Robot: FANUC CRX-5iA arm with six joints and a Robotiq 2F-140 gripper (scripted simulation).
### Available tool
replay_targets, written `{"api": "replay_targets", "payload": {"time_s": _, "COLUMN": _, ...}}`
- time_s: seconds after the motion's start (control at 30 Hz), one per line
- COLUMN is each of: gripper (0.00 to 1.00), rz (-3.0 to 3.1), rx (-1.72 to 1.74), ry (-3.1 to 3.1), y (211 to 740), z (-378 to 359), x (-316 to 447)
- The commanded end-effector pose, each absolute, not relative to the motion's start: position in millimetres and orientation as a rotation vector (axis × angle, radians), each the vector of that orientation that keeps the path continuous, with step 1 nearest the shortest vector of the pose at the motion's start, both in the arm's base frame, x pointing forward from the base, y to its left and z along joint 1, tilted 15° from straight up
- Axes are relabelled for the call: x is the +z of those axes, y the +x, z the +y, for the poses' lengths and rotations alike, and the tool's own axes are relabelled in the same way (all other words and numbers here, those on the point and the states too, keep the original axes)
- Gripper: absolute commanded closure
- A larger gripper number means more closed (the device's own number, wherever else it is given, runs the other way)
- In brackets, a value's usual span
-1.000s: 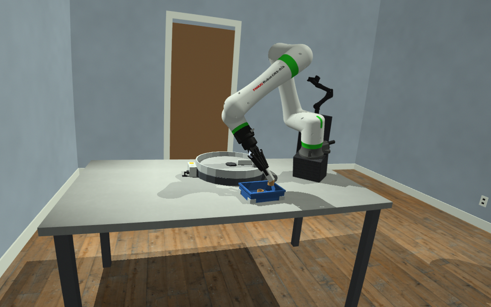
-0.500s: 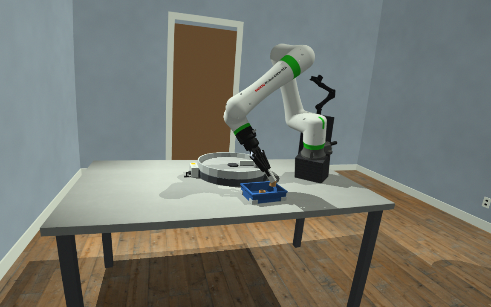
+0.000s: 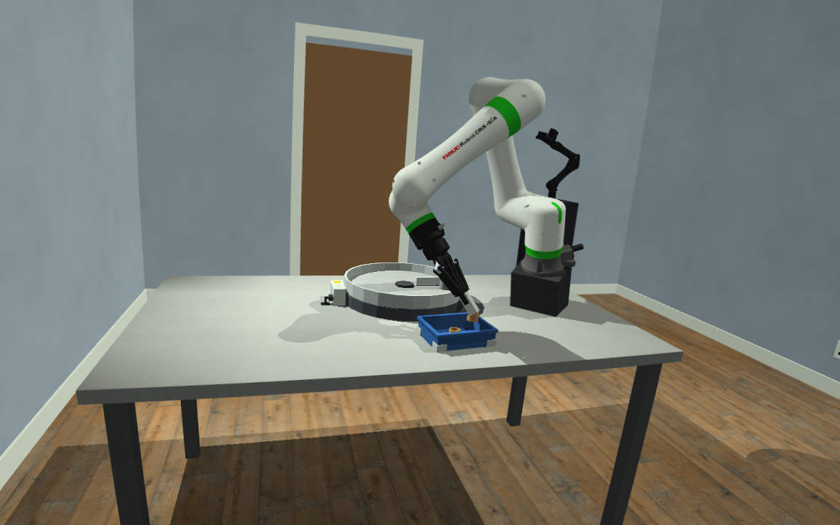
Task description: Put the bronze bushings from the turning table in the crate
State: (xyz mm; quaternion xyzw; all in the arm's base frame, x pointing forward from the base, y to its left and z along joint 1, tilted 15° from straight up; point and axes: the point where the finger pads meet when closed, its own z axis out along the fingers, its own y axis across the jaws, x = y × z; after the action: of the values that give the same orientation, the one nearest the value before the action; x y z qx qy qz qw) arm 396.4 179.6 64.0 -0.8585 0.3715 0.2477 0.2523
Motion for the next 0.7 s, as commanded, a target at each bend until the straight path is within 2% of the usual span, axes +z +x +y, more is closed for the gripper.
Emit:
{"api": "replay_targets", "payload": {"time_s": 0.0, "gripper": 1.0, "rz": 1.01, "rx": 0.673, "ry": -2.335, "y": 397, "z": 180, "x": 64}}
{"api": "replay_targets", "payload": {"time_s": 0.67, "gripper": 1.0, "rz": 1.01, "rx": 0.673, "ry": -2.335, "y": 399, "z": 181, "x": 53}}
